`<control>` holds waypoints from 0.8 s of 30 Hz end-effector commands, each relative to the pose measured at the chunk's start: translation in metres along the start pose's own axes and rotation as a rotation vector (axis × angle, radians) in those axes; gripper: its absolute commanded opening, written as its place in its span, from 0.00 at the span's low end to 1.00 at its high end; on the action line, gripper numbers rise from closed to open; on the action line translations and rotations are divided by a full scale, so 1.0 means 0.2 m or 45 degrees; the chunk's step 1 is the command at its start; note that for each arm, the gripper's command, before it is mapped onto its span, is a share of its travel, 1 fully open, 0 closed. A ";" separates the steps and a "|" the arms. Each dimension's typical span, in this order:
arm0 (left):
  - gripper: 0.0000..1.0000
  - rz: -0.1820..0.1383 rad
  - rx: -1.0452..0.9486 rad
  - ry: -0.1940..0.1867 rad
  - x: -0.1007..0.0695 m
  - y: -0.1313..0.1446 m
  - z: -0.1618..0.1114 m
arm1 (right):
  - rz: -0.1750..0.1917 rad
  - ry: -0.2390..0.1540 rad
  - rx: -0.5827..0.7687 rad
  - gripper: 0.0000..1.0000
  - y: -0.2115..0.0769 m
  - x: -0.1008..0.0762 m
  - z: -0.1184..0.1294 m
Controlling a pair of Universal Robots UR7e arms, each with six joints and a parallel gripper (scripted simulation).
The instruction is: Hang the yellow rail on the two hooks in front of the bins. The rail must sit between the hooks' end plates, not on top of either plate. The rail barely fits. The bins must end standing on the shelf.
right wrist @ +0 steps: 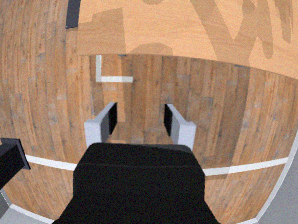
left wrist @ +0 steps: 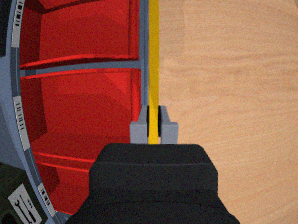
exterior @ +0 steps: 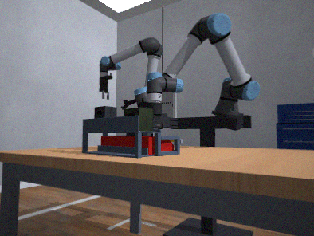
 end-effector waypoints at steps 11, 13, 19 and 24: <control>0.74 -0.002 0.000 0.001 0.00 0.00 0.00 | 0.000 -0.002 0.000 1.00 0.00 0.00 0.00; 0.74 -0.002 0.000 0.001 0.00 0.00 0.00 | 0.000 -0.002 0.000 1.00 0.00 0.00 0.00; 0.74 -0.002 0.000 0.001 0.00 0.00 0.00 | 0.000 -0.002 0.000 1.00 0.00 0.00 0.00; 0.74 -0.002 0.000 0.001 0.00 0.00 0.00 | 0.000 -0.002 0.000 1.00 0.00 0.00 0.00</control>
Point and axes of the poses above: on each arm, the point where the finger pads meet when closed, its own x axis out along the fingers, its own y axis across the jaws, z = x × y, the point moved 8 cm from there along -x, back along the fingers, and after that the axes turned 5 degrees about -x, right-handed, at the moved point
